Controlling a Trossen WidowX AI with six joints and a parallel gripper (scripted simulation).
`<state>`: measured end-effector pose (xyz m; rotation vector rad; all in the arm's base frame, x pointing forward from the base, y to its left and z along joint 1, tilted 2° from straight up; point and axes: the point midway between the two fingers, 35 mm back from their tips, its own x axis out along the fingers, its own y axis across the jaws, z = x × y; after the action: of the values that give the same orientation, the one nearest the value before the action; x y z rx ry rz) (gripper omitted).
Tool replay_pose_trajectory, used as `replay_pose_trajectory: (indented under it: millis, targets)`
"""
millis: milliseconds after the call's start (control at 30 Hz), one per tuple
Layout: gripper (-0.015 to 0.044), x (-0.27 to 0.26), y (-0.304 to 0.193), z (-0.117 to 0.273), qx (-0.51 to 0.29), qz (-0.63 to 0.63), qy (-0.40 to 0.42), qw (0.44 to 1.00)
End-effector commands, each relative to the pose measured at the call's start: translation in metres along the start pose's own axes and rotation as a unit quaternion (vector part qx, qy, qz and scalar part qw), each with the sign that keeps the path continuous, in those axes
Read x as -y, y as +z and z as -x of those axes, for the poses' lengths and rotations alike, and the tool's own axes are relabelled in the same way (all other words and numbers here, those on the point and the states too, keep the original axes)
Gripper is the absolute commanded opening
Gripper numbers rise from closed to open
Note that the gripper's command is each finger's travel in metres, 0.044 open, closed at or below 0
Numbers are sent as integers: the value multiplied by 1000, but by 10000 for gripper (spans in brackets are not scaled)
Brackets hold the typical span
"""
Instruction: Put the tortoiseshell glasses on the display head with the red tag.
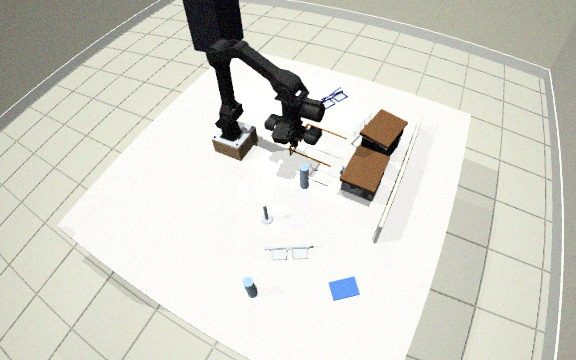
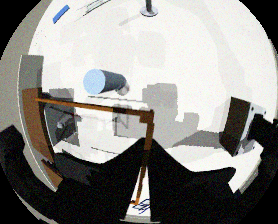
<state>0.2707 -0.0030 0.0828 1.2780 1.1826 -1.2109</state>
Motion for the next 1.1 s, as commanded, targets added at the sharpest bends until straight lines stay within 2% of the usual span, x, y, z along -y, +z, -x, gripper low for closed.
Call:
replay_pose_trajectory:
  millis: [0,167,533,1067]
  targets:
    - [0,1,0,-3,-10,2,16,1000]
    - [0,2,1,-9,-13,2,41,999]
    - [0,3,0,-24,5,3,12,1000]
    - [0,3,0,-44,-2,3,16,1000]
